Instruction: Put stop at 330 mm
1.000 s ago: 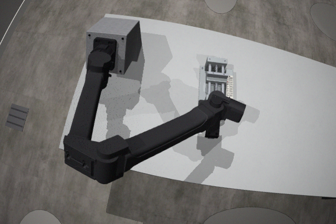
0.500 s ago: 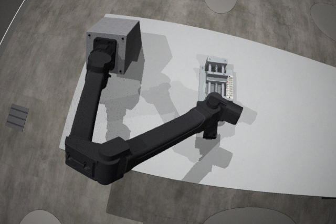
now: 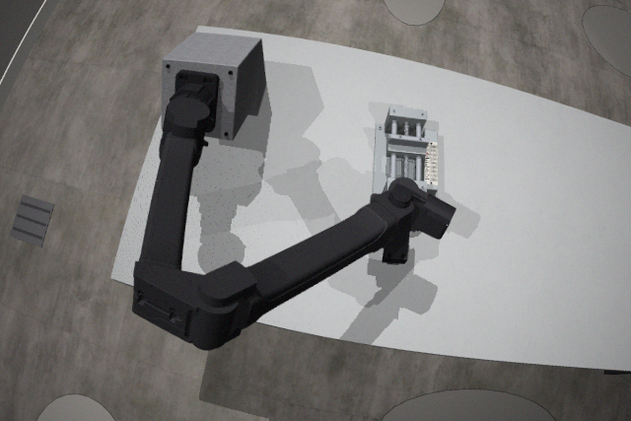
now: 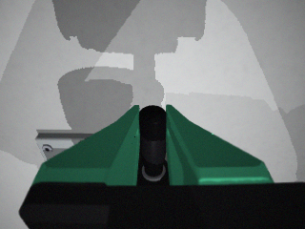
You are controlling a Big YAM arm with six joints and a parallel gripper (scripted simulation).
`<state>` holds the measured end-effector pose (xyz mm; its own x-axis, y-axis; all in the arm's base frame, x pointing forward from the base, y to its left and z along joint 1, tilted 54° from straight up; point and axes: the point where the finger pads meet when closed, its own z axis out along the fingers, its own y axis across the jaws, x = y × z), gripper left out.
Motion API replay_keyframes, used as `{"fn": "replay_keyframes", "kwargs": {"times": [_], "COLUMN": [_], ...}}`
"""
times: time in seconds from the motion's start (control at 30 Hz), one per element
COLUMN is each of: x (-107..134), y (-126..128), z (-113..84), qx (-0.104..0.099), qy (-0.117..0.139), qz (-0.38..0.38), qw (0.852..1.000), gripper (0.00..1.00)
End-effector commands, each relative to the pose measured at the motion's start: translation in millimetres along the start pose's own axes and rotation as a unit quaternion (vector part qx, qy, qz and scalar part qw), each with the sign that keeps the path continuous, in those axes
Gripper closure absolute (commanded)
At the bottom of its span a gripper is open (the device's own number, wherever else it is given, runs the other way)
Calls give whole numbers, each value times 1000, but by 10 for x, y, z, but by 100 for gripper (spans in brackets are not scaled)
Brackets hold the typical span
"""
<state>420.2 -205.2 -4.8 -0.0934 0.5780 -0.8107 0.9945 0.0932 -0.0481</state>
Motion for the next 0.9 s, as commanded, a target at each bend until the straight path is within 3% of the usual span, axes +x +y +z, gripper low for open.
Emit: {"fn": "replay_keyframes", "kwargs": {"times": [0.0,0.23,0.53,0.87], "x": [-18,51,1,1], "y": [25,-71,196,250], "z": [212,238,279,285], "qx": [11,18,18,17], "qy": [0,3,3,3], "qz": [0,-10,1,2], "qw": [1000,1000,1000,1000], "gripper": [94,94,94,94]}}
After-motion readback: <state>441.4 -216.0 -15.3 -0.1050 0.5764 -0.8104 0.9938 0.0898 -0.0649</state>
